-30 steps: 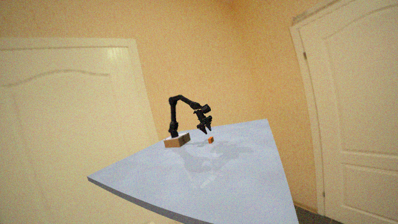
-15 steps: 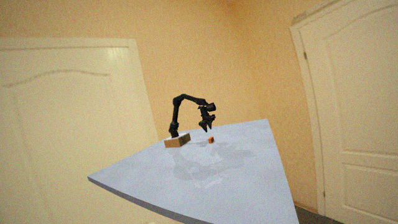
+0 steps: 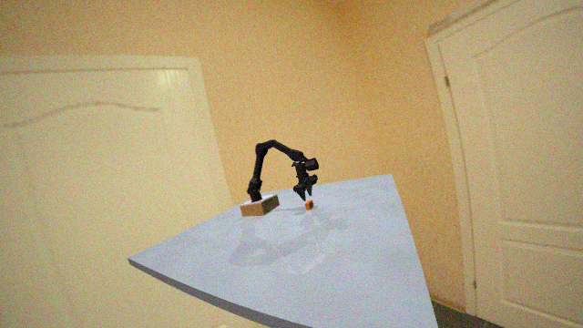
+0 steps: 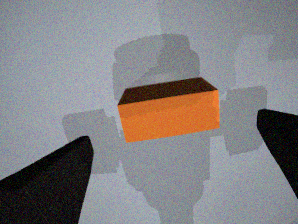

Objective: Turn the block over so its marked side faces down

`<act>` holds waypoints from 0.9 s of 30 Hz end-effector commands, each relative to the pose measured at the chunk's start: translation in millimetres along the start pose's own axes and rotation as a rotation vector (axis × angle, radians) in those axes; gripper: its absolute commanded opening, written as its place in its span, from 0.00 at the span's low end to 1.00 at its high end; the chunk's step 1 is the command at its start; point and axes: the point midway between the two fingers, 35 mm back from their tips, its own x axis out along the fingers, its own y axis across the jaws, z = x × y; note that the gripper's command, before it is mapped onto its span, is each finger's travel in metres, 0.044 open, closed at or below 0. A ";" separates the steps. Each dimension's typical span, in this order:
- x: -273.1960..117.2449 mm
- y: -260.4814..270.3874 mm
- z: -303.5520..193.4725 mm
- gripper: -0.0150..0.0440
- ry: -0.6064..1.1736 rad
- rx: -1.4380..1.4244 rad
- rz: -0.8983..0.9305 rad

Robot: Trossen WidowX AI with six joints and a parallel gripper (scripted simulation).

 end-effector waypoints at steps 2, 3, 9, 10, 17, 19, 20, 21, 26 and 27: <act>8.5 0.2 -2.0 1.00 0.008 -0.002 0.003; 10.1 0.2 -2.0 1.00 0.008 -0.002 0.003; 19.6 0.3 -2.0 1.00 0.008 -0.002 0.003; 21.1 0.3 -2.0 1.00 0.008 -0.002 0.003; 32.1 0.3 -2.2 1.00 0.008 -0.002 0.003; 35.2 0.3 -2.3 1.00 0.008 -0.002 0.003; 36.7 0.3 -2.4 1.00 0.007 -0.002 0.003; 37.9 0.3 -2.5 1.00 0.007 -0.002 0.003; 38.9 0.3 -2.5 0.87 0.007 -0.002 0.003; 38.9 0.3 -2.5 0.82 0.007 -0.002 0.003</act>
